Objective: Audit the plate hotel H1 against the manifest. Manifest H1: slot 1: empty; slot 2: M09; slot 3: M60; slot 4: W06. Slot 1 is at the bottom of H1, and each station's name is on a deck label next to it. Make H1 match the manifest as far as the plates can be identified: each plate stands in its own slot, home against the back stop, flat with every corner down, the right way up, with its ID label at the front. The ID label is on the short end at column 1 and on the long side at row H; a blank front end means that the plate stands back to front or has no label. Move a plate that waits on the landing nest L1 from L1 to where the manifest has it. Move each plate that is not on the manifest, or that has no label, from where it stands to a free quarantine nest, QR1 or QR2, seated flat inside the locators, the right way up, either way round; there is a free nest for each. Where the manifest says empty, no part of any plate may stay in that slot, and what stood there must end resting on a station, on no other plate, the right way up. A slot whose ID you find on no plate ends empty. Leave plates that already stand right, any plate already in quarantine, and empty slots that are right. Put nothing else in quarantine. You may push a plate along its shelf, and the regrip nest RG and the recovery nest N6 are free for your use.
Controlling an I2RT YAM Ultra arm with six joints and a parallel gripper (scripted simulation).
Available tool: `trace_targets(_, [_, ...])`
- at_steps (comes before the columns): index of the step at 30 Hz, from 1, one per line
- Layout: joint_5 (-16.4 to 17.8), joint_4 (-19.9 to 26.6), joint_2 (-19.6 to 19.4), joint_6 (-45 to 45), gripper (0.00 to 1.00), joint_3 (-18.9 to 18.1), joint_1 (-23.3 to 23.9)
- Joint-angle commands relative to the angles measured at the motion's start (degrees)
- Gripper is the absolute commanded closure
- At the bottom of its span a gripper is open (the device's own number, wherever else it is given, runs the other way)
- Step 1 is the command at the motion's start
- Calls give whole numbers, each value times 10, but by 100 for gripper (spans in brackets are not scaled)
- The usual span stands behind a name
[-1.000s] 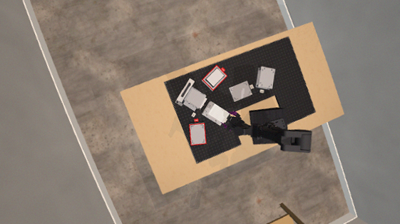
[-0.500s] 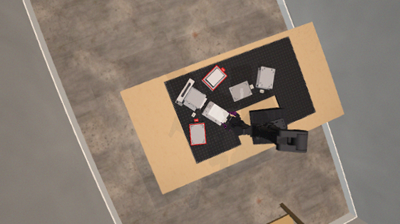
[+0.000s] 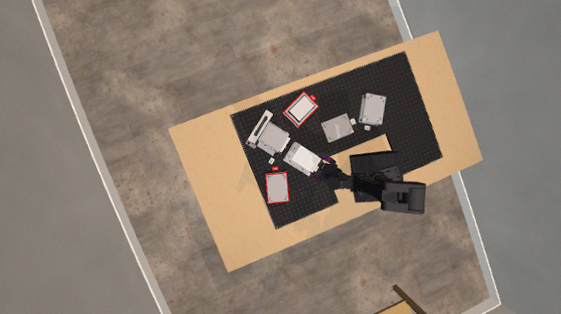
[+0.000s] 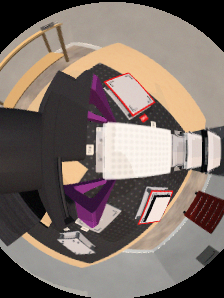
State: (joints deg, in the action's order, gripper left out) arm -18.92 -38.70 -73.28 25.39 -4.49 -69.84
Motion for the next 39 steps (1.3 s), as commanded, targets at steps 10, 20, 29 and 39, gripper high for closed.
trace_targets(10, [-6, -49, -29, 1, 14, 1, -1])
trace_targets(20, [-7, -85, -63, 1, 14, 3, -2])
trace_targets(29, [-8, -110, -88, 2, 14, 4, -3])
trace_targets(39, [-9, -146, -123, 2, 14, 4, -4])
